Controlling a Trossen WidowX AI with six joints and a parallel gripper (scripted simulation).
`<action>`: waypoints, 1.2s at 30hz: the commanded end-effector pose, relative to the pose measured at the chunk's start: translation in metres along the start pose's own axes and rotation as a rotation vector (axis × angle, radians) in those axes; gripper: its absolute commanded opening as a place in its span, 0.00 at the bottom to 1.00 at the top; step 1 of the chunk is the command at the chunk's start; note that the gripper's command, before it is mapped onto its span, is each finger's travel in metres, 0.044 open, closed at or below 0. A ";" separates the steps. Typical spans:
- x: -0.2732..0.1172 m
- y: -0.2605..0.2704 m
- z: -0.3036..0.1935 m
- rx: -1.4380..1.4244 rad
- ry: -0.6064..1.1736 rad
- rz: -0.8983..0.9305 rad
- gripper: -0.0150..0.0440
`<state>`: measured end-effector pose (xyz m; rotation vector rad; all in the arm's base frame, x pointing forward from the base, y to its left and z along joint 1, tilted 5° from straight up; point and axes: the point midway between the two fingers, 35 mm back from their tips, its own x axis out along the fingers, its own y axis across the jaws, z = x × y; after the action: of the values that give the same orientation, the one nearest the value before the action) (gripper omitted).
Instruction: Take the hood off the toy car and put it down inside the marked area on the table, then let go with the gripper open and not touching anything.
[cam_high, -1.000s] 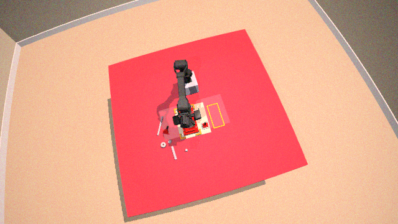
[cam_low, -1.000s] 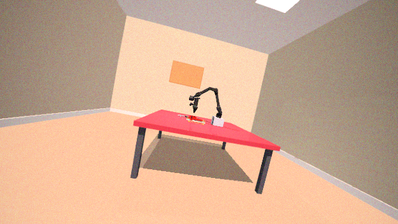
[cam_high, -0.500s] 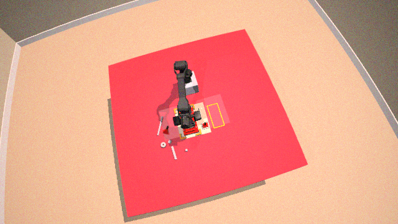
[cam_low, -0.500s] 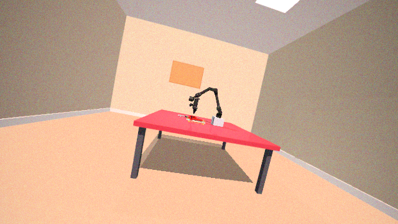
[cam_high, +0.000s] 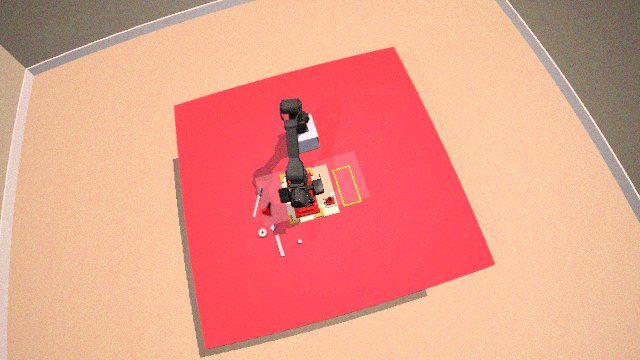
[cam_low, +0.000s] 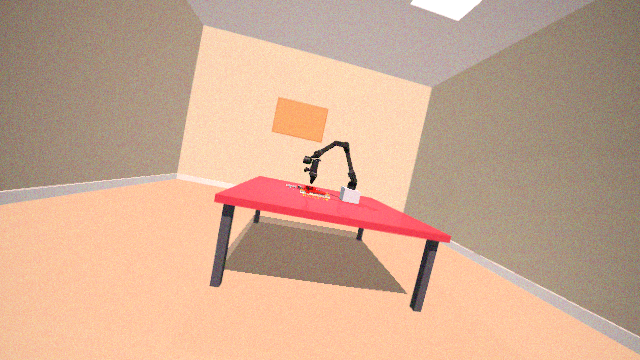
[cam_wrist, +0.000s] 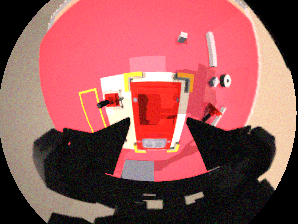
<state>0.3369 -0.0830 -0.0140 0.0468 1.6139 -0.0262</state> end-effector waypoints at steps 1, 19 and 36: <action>0.005 0.001 -0.002 0.005 0.007 0.004 1.00; 0.017 0.001 -0.002 0.005 0.008 0.005 1.00; 0.025 0.001 -0.002 0.005 0.008 0.005 1.00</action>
<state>0.3352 -0.0824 -0.0367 0.0480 1.6175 -0.0261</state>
